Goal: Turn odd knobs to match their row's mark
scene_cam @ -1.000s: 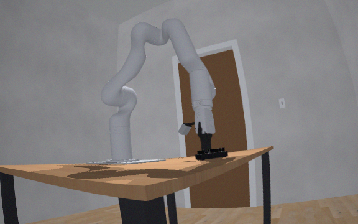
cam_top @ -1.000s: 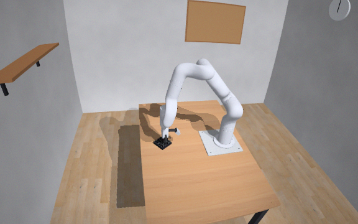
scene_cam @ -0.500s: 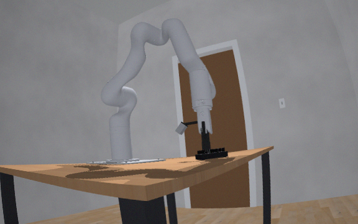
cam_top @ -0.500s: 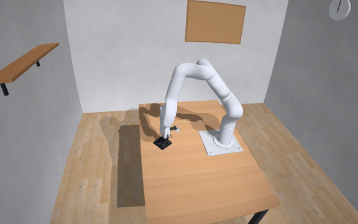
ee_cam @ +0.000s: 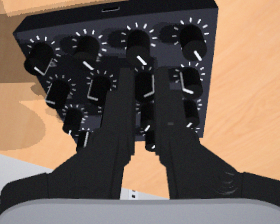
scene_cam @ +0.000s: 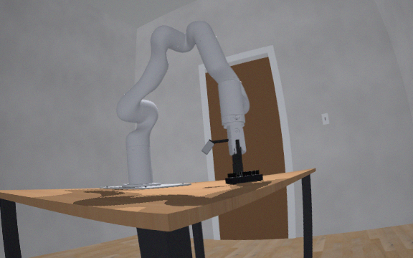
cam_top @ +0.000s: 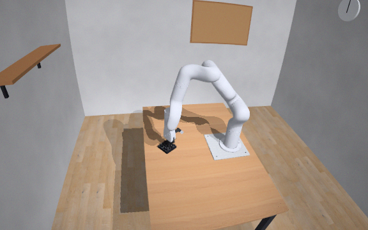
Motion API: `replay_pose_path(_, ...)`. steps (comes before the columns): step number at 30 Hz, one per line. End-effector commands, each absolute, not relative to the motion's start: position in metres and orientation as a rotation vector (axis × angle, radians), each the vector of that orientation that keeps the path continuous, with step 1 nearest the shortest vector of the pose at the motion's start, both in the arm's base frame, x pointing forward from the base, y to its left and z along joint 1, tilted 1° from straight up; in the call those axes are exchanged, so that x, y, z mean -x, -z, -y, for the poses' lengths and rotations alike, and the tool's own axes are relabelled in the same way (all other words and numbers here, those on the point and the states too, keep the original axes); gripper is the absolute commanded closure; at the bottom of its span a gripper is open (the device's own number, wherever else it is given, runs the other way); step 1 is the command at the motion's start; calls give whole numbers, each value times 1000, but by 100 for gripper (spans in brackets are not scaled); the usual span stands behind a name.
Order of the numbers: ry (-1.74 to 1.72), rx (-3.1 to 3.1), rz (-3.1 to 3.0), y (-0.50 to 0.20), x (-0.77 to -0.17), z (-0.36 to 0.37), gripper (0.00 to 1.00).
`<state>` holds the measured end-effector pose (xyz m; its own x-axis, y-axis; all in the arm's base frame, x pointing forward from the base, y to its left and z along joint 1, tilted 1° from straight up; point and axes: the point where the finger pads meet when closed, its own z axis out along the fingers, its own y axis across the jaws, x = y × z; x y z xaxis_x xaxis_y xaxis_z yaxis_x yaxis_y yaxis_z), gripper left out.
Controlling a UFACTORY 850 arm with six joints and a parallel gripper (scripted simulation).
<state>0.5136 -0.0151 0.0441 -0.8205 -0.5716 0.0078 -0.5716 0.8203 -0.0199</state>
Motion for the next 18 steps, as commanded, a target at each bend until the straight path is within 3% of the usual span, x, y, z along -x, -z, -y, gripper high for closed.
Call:
replay_pose_path(1, -19, -1021, 2973, -45, -515, 15, 92)
replay_pose_path(18, -19, -1141, 2928, -45, -515, 15, 92)
